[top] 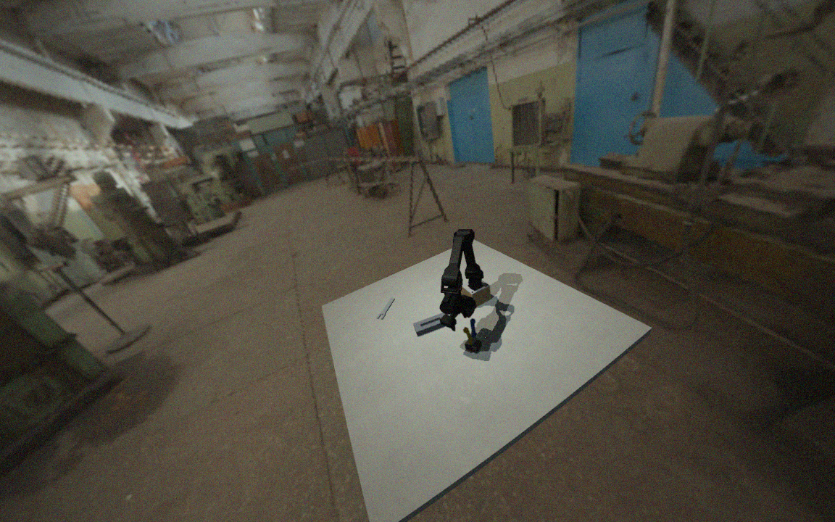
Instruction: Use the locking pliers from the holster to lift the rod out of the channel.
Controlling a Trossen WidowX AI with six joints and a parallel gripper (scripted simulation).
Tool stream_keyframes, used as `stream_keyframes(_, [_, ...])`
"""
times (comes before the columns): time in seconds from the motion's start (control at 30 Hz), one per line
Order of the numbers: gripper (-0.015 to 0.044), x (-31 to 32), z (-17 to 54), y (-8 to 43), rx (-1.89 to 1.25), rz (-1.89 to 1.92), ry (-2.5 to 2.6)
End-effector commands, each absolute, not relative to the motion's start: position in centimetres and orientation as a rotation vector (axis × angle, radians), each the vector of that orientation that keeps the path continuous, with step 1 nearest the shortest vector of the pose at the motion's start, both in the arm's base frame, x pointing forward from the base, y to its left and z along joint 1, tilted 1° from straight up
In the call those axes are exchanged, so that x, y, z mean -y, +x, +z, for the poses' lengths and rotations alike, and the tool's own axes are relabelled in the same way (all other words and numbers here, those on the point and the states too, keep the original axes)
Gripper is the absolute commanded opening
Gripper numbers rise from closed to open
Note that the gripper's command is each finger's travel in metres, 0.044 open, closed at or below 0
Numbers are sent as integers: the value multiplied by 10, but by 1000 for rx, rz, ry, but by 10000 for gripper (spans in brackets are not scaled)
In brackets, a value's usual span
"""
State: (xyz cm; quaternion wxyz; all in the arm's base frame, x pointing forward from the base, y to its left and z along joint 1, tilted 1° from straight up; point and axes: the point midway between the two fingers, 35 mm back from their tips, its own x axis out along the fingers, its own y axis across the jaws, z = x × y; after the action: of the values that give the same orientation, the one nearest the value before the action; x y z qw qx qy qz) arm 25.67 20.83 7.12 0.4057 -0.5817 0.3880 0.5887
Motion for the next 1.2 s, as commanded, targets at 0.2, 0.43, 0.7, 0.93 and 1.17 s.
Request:
stream_keyframes(0.2, [440, -224, 70, 253, -975, 1483, -1462])
stream_keyframes(0.43, [440, -250, 71, 242, -973, 1485, -1460])
stream_keyframes(0.7, [440, -259, 70, 238, -972, 1486, -1459])
stream_keyframes(0.93, [440, -260, 61, 239, -972, 1486, -1459])
stream_keyframes(1.17, [440, -260, 50, 239, -972, 1486, -1459])
